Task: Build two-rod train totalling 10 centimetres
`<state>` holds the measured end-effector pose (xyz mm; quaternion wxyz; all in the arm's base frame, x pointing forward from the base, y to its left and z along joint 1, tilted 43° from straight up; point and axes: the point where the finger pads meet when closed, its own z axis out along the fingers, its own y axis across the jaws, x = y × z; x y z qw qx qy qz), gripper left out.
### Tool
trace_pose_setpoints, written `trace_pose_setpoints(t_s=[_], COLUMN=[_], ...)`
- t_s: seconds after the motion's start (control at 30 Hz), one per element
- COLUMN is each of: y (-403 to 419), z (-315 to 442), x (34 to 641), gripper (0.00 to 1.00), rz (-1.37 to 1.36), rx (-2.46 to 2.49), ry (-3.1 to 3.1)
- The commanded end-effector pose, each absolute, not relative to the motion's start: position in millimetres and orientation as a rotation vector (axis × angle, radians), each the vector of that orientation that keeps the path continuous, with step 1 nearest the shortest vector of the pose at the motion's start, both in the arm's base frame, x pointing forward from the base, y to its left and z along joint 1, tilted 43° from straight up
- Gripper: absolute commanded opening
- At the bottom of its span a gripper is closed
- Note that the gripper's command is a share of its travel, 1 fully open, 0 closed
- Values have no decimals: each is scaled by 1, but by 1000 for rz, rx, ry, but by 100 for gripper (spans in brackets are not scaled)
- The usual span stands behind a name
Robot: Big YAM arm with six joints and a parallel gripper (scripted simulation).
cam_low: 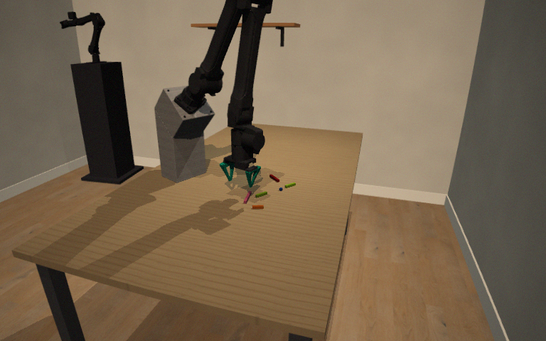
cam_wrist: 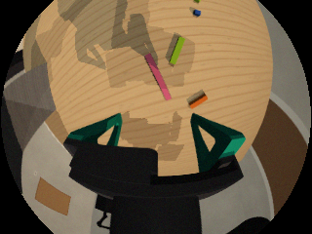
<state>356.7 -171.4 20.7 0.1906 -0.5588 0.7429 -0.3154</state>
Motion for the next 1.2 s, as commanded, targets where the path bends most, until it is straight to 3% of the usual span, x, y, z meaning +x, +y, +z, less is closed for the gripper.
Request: trace_pose_setpoints(t_s=[0.0, 0.7, 1.17], y=[-179, -197, -191], z=[30, 51, 44], x=[359, 372, 371], gripper=[100, 100, 100], rz=[-865, -722, -705], rx=[-1429, -954, -969], ry=[2151, 2311, 2314])
